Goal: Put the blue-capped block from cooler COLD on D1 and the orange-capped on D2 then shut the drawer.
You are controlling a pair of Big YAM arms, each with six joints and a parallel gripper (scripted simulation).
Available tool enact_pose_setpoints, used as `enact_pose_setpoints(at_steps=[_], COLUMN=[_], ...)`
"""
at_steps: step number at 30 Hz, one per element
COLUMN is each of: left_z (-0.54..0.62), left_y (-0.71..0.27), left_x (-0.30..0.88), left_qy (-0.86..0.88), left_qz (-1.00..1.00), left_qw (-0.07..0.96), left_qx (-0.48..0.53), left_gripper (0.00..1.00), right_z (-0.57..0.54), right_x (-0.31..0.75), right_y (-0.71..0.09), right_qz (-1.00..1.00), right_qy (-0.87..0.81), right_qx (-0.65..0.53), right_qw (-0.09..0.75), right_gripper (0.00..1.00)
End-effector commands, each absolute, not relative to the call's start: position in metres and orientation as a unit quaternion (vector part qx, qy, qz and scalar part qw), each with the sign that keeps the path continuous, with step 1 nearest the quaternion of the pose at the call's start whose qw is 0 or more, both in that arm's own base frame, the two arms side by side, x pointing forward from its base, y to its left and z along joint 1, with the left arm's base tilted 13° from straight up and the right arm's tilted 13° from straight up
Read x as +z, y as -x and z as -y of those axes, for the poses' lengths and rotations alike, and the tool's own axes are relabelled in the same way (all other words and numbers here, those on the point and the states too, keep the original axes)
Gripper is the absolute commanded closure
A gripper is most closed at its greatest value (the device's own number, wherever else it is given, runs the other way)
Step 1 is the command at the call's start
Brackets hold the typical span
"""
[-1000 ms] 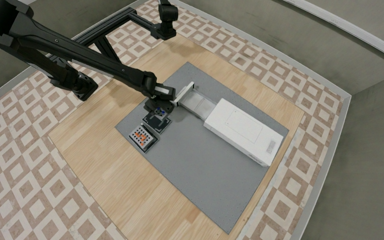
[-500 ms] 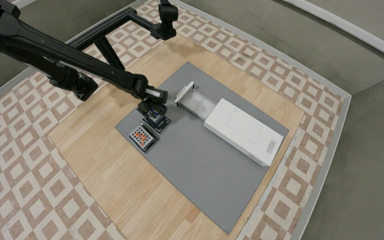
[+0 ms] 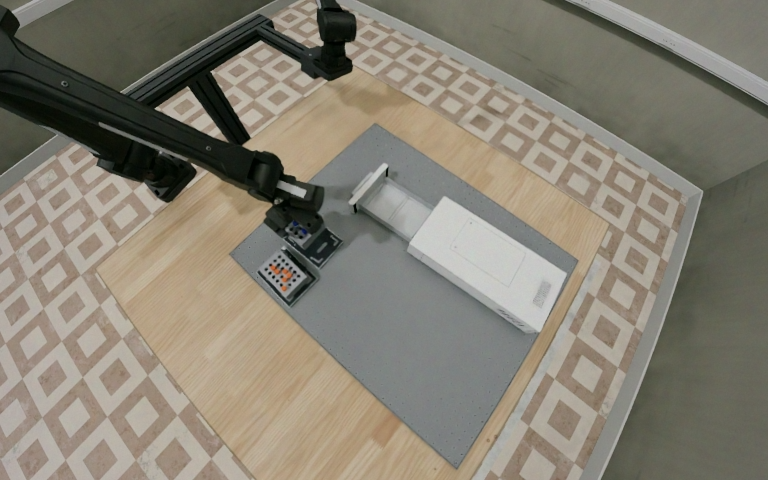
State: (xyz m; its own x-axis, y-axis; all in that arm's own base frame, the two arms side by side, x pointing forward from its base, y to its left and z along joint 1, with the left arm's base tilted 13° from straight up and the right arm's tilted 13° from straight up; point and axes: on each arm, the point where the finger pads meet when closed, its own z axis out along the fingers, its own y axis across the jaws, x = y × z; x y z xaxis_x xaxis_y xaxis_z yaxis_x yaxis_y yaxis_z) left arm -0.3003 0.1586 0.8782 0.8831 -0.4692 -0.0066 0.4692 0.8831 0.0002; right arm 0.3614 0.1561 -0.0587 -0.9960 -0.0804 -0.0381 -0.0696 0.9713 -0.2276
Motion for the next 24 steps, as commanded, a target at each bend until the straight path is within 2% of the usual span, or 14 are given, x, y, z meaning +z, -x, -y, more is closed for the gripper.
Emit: enact_pose_setpoints(at_steps=[1,24], left_z=[-0.148,-0.148], left_y=[0.279,0.279], left_x=[0.886,0.886], left_qy=[-0.006,-0.006], left_qz=[-0.020,-0.020], left_qw=[0.970,0.970], left_qx=[-0.243,-0.243], left_gripper=[1.00,1.00], right_z=[-0.187,-0.187], right_x=[-0.019,-0.033], right_y=[-0.392,-0.398], right_qz=[-0.992,-0.992], right_qy=[0.050,0.052], right_qx=[-0.087,-0.083], right_qw=[0.074,0.083], right_gripper=[1.00,1.00])
